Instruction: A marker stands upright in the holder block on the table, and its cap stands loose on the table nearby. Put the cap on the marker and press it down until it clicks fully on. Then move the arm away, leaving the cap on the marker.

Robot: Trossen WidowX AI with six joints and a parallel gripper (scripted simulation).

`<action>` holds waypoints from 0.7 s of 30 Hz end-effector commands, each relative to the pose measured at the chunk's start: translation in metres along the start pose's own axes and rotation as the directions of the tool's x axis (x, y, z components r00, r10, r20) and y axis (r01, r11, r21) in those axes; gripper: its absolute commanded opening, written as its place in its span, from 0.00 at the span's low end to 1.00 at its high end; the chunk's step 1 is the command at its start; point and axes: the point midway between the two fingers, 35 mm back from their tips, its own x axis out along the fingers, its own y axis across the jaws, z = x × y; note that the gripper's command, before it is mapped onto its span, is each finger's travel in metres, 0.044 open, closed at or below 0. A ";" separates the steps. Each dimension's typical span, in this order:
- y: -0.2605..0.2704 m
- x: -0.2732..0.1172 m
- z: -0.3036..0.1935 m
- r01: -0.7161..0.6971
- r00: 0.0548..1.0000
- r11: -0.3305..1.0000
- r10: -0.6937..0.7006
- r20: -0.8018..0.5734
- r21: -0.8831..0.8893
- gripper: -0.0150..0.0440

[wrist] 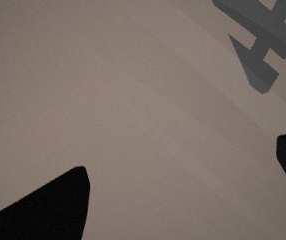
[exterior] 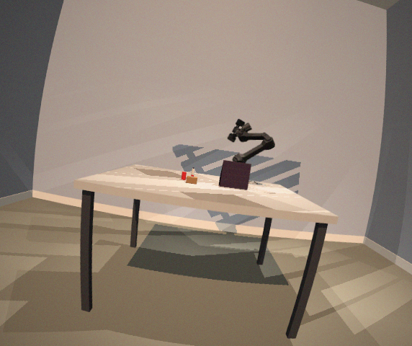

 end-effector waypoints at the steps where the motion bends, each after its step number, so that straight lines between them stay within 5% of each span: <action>1: -0.001 0.000 -0.001 0.004 1.000 1.000 -0.004 -0.002 -0.002 0.89; 6: -0.040 0.010 -0.033 0.136 0.986 0.988 -0.143 -0.090 -0.075 0.67; 13: -0.121 0.007 -0.109 0.367 0.861 0.894 -0.431 -0.270 -0.256 0.67; 21: -0.206 -0.043 -0.203 0.486 0.561 0.696 -0.712 -0.422 -0.528 0.67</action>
